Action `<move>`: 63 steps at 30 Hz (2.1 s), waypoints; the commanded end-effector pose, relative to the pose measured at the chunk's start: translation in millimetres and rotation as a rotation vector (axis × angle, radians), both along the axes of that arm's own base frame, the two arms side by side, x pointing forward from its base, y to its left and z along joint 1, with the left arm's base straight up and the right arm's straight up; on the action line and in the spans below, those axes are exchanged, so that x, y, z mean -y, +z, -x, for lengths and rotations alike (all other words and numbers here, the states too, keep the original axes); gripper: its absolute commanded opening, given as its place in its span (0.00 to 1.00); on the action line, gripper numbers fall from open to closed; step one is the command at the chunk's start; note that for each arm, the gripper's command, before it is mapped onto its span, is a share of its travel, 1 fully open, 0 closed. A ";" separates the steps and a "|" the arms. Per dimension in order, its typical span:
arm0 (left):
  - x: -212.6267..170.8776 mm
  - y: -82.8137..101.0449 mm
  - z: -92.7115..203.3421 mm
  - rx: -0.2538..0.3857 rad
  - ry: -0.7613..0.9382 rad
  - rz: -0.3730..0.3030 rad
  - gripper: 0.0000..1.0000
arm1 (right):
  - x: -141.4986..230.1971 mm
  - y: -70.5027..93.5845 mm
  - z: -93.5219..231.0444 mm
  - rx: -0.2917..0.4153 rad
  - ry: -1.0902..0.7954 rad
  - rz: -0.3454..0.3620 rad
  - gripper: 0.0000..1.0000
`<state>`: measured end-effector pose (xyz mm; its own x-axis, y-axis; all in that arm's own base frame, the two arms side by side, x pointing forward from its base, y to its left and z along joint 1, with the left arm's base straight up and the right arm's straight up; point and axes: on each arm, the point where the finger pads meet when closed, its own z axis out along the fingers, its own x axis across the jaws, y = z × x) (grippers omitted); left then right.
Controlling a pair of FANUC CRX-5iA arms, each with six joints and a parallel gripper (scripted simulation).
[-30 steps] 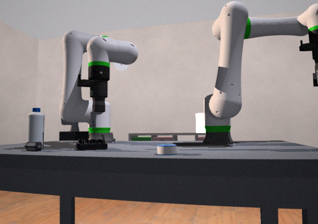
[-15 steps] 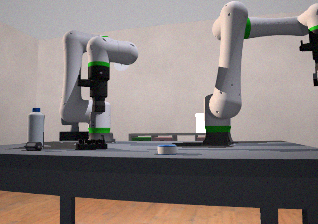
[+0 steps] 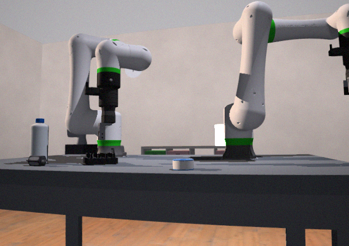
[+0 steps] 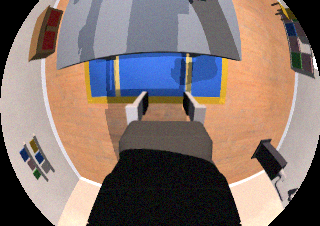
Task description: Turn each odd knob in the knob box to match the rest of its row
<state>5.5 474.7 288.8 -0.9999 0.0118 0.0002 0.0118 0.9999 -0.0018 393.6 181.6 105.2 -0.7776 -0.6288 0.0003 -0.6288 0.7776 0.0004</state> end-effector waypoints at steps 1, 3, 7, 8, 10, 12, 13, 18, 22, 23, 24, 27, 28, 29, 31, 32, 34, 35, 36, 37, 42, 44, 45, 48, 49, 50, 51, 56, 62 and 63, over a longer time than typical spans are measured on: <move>-0.2 0.8 -0.1 0.000 0.000 -0.002 1.00 | -0.2 0.6 -0.5 0.001 0.000 -0.001 0.46; -0.2 0.8 -0.1 0.000 0.000 -0.002 1.00 | -0.2 0.5 -0.5 0.001 0.000 -0.001 0.46; -0.2 0.8 -0.1 0.000 0.000 -0.002 1.00 | -0.2 0.1 -0.5 0.001 0.000 -0.001 0.46; -0.2 0.8 -0.1 0.000 0.000 -0.002 1.00 | -0.2 -0.1 -0.4 0.001 0.000 -0.001 0.46; -0.2 0.8 -0.1 0.000 0.000 -0.002 1.00 | -0.2 -0.8 -0.4 0.001 0.000 0.000 0.46; -0.2 0.8 -0.1 0.000 0.000 -0.002 1.00 | -0.2 -1.7 -0.4 0.001 0.000 0.000 0.46; -0.2 0.8 -0.1 0.000 0.000 -0.002 1.00 | -0.2 -2.3 -0.4 0.001 0.000 0.000 0.46; -0.2 0.8 -0.1 0.000 0.000 -0.002 1.00 | -0.3 -6.2 -0.4 0.001 0.000 0.000 0.46; -0.2 0.8 -0.1 0.000 0.000 -0.002 1.00 | -0.3 -8.2 -0.4 0.001 0.000 0.000 0.46; -0.2 0.8 -0.1 0.000 0.000 -0.002 1.00 | -0.3 -9.3 -0.4 0.001 0.000 0.000 0.46; -0.2 0.8 -0.1 0.000 0.000 -0.002 1.00 | -0.3 -10.5 -0.4 0.001 0.000 0.000 0.46; -0.2 0.8 -0.1 0.000 0.000 -0.002 1.00 | -0.4 -14.2 -0.4 0.001 0.000 0.000 0.46; -0.2 0.8 -0.1 0.000 0.000 -0.002 1.00 | -0.4 -15.5 -0.3 0.001 0.000 0.000 0.46; -0.2 0.8 -0.1 0.000 0.000 -0.002 1.00 | -0.4 -16.8 -0.3 0.001 0.000 0.000 0.46; -0.2 0.8 -0.1 0.000 0.000 -0.002 1.00 | -0.4 -19.5 -0.3 0.001 0.000 0.000 0.46; -0.2 0.8 -0.1 0.000 0.000 -0.002 1.00 | -0.4 -20.9 -0.3 0.001 0.000 0.000 0.46; -0.2 0.8 -0.1 0.000 0.000 -0.002 1.00 | -0.5 -23.6 -0.3 0.001 0.000 0.000 0.46; -0.2 0.8 -0.1 0.000 0.000 -0.002 1.00 | -0.5 -25.0 -0.3 0.001 0.000 0.000 0.46; -0.2 0.8 -0.1 0.000 0.000 -0.002 1.00 | -0.5 -26.3 -0.3 0.001 0.000 0.000 0.46; -0.2 0.8 -0.1 0.000 0.000 -0.002 1.00 | -0.5 -26.3 -0.3 0.001 0.000 0.000 0.46; -0.2 0.8 -0.1 0.000 0.000 -0.002 1.00 | -0.6 -31.4 -0.2 0.001 0.000 0.000 0.46; -0.2 0.8 -0.1 0.000 0.000 -0.002 1.00 | -0.6 -33.7 -0.2 0.001 0.000 0.000 0.46; -0.2 0.8 -0.1 0.000 0.000 -0.002 1.00 | -0.6 -34.8 -0.2 0.001 0.000 0.000 0.46; -0.2 0.8 -0.1 0.000 0.000 -0.002 1.00 | -0.6 -37.7 -0.2 0.001 0.000 0.000 0.46; -0.2 0.8 -0.1 0.000 0.000 -0.002 1.00 | -0.6 -38.5 -0.2 0.001 0.000 0.000 0.46; -0.2 0.8 -0.1 0.000 0.000 -0.002 1.00 | -0.6 -39.2 -0.2 0.001 0.000 0.000 0.46; -0.2 0.8 -0.1 0.000 0.000 -0.002 1.00 | -0.6 -39.9 -0.2 0.001 0.000 0.000 0.46; -0.2 0.8 -0.1 0.000 0.000 -0.002 1.00 | -0.7 -41.6 -0.2 0.001 0.000 0.000 0.46; -0.2 0.8 -0.1 0.000 0.000 -0.002 1.00 | -0.7 -43.2 -0.1 0.001 0.000 0.000 0.46; -0.2 0.8 -0.1 0.000 0.000 -0.002 1.00 | -0.7 -43.3 -0.1 0.001 0.000 0.000 0.46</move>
